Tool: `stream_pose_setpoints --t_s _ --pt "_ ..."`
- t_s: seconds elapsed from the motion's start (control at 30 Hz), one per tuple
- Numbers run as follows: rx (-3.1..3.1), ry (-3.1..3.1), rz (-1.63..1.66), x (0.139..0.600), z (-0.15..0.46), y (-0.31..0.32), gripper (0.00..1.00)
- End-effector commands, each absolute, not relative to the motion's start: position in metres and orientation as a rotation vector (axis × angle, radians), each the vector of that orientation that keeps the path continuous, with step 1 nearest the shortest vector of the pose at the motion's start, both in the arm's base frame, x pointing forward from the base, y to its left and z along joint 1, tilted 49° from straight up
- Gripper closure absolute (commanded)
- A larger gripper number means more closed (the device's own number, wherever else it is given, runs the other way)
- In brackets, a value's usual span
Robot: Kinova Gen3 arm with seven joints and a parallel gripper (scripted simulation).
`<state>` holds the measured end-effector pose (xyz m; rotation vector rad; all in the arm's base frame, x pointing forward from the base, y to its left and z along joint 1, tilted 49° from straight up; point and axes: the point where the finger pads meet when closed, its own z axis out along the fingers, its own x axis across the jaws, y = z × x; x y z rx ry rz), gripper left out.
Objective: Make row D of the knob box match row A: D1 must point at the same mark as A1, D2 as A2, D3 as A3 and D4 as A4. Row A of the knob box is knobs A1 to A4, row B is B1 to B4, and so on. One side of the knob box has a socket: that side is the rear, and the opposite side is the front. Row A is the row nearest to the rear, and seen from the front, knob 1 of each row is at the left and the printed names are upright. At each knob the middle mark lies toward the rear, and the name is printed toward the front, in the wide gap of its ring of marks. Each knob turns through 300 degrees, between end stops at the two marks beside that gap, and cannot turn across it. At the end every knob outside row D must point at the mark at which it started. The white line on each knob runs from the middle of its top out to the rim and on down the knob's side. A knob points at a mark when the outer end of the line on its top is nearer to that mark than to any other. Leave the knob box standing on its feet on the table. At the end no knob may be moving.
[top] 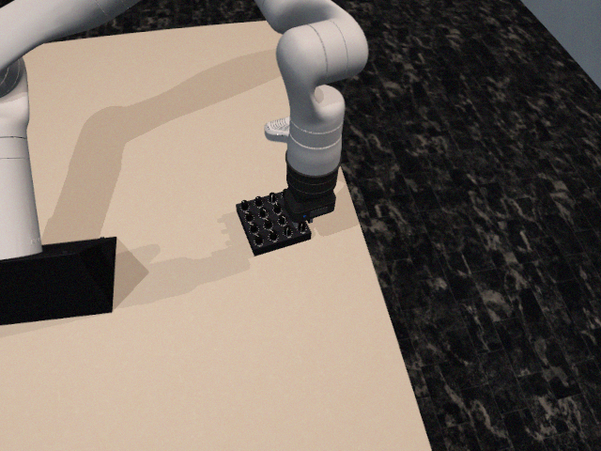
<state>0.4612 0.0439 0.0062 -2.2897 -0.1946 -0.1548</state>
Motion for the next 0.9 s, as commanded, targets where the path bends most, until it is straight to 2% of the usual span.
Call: stream_pose_setpoints --t_s 0.0,0.87 --pt "-2.293 -0.198 -0.165 0.4627 0.0043 0.0438 0.54" --pt "-2.294 -0.201 -0.168 0.4650 0.0046 0.0434 0.54"
